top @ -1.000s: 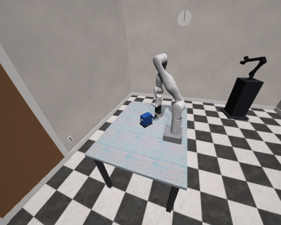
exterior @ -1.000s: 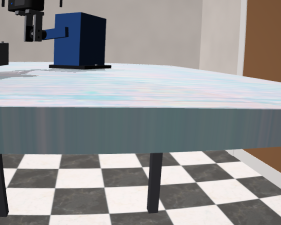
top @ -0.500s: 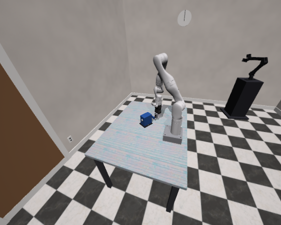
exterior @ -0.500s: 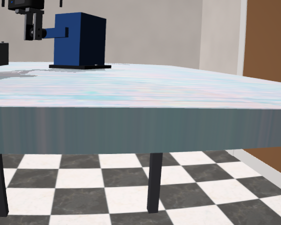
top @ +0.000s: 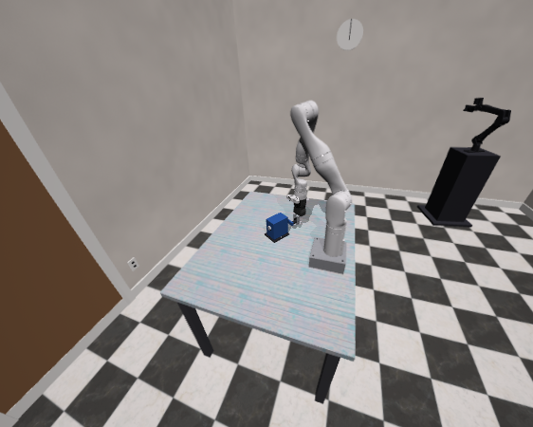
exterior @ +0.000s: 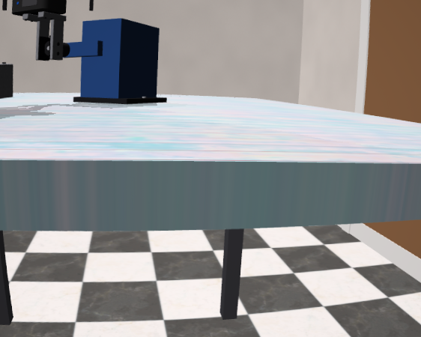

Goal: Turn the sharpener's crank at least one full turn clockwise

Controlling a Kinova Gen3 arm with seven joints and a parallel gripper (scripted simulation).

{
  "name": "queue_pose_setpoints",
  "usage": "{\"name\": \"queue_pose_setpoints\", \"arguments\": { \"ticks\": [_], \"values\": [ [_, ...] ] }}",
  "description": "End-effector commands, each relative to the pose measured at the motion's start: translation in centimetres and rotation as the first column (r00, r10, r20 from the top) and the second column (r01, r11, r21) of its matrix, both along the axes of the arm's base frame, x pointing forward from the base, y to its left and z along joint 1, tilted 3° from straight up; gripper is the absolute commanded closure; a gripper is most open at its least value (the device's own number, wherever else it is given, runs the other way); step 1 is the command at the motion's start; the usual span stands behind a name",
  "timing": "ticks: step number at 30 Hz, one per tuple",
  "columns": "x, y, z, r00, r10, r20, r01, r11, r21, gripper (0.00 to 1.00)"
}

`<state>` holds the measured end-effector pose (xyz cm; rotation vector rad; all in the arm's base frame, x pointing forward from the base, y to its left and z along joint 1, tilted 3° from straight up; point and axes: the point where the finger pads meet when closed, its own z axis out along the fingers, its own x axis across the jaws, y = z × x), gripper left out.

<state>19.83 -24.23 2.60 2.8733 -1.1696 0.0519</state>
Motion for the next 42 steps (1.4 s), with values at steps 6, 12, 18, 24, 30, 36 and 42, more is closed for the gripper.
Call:
{"name": "queue_pose_setpoints", "arguments": {
  "ticks": [6, 12, 18, 24, 30, 36, 42],
  "values": [
    [0.0, 0.0, 0.0, 1.0, 0.0, 0.001, 0.0, 1.0, 0.0, 1.0],
    [0.0, 0.0, 0.0, 1.0, 0.0, 0.001, 0.0, 1.0, 0.0, 1.0],
    [0.0, 0.0, 0.0, 1.0, 0.0, 0.001, 0.0, 1.0, 0.0, 1.0],
    [0.0, 0.0, 0.2, 1.0, 0.0, 0.001, 0.0, 1.0, 0.0, 1.0],
    [0.0, 0.0, 0.6, 1.0, 0.0, 0.001, 0.0, 1.0, 0.0, 1.0],
    [0.1, -0.1, 1.4, 1.0, 0.0, 0.001, 0.0, 1.0, 0.0, 1.0],
    [0.3, -0.2, 2.2, 1.0, 0.0, 0.001, 0.0, 1.0, 0.0, 1.0]
  ]
}}
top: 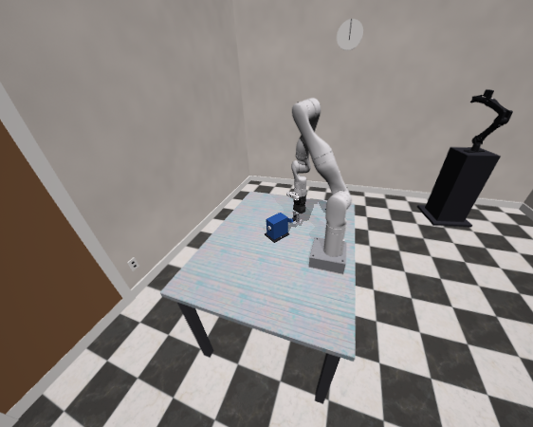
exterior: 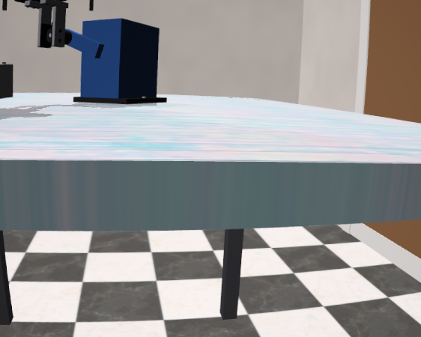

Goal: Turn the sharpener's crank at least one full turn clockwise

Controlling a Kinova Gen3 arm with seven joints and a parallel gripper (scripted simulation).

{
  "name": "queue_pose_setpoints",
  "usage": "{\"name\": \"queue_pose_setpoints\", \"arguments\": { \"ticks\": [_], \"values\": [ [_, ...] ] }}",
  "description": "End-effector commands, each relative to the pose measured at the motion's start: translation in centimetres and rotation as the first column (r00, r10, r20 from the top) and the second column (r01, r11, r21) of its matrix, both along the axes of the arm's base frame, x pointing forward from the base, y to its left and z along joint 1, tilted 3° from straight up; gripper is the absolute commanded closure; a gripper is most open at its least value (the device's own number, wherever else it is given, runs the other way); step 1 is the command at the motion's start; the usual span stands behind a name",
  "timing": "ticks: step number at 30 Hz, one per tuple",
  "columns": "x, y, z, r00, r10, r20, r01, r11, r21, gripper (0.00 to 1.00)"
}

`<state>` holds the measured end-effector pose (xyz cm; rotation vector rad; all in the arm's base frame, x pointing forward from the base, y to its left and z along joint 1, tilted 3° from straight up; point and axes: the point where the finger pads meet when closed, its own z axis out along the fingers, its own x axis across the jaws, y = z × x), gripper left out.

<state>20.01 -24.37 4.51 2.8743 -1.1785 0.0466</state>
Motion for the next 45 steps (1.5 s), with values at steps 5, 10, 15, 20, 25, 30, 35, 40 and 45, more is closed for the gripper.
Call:
{"name": "queue_pose_setpoints", "arguments": {
  "ticks": [5, 10, 15, 20, 25, 30, 35, 40, 45],
  "values": [
    [0.4, -0.3, 1.1, 1.0, 0.005, 0.002, -0.005, 1.0, -0.006, 1.0],
    [0.9, -0.8, 2.0, 1.0, 0.005, 0.002, -0.005, 1.0, -0.006, 1.0],
    [1.6, -1.4, 2.7, 1.0, 0.005, 0.002, -0.005, 1.0, -0.006, 1.0],
    [2.0, -1.8, 3.1, 1.0, 0.005, 0.002, -0.005, 1.0, -0.006, 1.0],
    [2.7, -2.5, 3.4, 1.0, 0.005, 0.002, -0.005, 1.0, -0.006, 1.0],
    [3.1, -2.9, 3.5, 1.0, 0.005, 0.002, -0.005, 1.0, -0.006, 1.0],
    [3.3, -3.1, 3.5, 1.0, 0.005, 0.002, -0.005, 1.0, -0.006, 1.0],
    [3.3, -3.1, 3.5, 1.0, 0.005, 0.002, -0.005, 1.0, -0.006, 1.0],
    [3.3, -3.1, 3.5, 1.0, 0.005, 0.002, -0.005, 1.0, -0.006, 1.0]
  ]
}}
